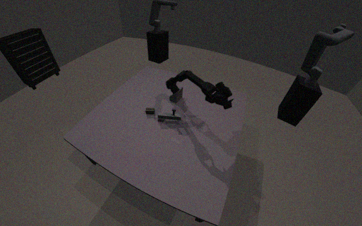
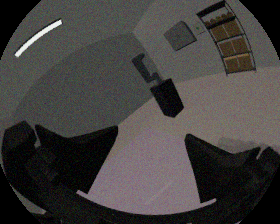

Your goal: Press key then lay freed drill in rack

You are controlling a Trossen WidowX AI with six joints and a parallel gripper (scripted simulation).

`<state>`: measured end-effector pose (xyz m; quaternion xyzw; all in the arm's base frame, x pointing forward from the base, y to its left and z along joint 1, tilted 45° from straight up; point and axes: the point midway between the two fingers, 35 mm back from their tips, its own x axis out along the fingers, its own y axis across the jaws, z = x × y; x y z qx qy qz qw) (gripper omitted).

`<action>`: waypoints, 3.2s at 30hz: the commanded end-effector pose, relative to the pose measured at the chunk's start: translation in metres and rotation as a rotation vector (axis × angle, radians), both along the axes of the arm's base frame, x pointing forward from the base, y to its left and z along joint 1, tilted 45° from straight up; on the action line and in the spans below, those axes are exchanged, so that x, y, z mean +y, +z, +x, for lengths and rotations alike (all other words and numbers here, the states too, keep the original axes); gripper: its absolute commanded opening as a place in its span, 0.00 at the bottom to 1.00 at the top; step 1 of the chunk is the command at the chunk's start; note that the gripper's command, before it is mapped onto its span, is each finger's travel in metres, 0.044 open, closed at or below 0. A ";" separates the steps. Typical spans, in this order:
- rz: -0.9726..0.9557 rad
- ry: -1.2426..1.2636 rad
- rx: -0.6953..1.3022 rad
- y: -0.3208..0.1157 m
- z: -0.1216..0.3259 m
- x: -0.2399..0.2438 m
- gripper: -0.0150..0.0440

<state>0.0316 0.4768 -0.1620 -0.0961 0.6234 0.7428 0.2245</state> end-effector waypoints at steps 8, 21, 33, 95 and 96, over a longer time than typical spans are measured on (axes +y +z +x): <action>0.000 0.000 0.000 0.000 0.000 0.000 0.58; -0.726 -0.216 -0.521 0.021 0.105 -0.116 0.25; -1.313 -0.479 -1.103 0.101 0.186 -0.281 0.25; -1.424 -0.540 -1.281 0.112 0.200 -0.345 0.25; -1.424 -0.540 -1.281 0.112 0.200 -0.346 0.25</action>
